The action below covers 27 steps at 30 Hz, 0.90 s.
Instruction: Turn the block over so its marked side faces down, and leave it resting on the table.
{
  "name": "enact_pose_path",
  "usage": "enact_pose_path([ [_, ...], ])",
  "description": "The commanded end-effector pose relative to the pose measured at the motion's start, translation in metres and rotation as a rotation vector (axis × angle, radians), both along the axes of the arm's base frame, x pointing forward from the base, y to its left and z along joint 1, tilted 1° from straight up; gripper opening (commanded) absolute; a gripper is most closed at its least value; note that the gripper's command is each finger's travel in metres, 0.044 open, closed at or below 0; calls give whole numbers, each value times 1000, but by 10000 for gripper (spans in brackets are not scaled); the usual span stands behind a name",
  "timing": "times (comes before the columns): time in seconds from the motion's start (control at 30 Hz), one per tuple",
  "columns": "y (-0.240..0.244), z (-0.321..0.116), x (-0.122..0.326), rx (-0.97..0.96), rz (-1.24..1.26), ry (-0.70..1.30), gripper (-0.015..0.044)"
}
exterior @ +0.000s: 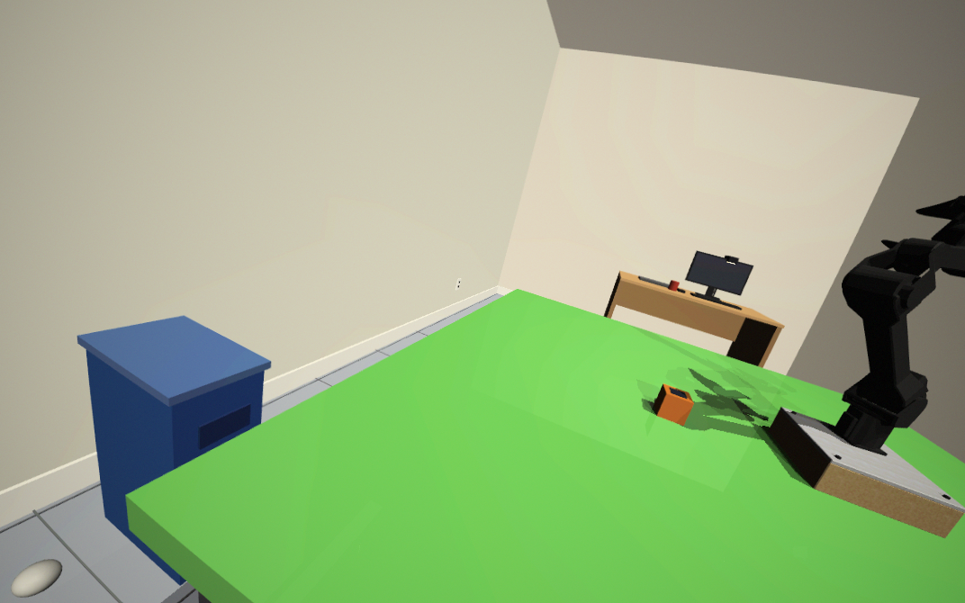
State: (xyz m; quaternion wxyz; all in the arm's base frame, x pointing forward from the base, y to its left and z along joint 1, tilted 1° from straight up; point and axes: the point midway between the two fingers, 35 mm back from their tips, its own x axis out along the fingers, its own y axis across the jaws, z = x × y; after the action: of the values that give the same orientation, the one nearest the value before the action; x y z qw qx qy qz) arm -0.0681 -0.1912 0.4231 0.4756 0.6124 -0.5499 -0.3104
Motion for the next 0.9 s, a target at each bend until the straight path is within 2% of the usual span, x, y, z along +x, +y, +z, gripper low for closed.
enact_pose_path([
  [0.0, -1, 0, -1, -1, 0, -11, 426],
  [0.1, -16, -3, -3, -2, 23, -78, 440],
  [0.4, -87, -25, 35, 76, 215, 2, 440],
  [0.63, -133, -61, 104, 187, 396, 160, 440],
  [0.87, -142, -113, 198, 268, 625, 444, 440],
])
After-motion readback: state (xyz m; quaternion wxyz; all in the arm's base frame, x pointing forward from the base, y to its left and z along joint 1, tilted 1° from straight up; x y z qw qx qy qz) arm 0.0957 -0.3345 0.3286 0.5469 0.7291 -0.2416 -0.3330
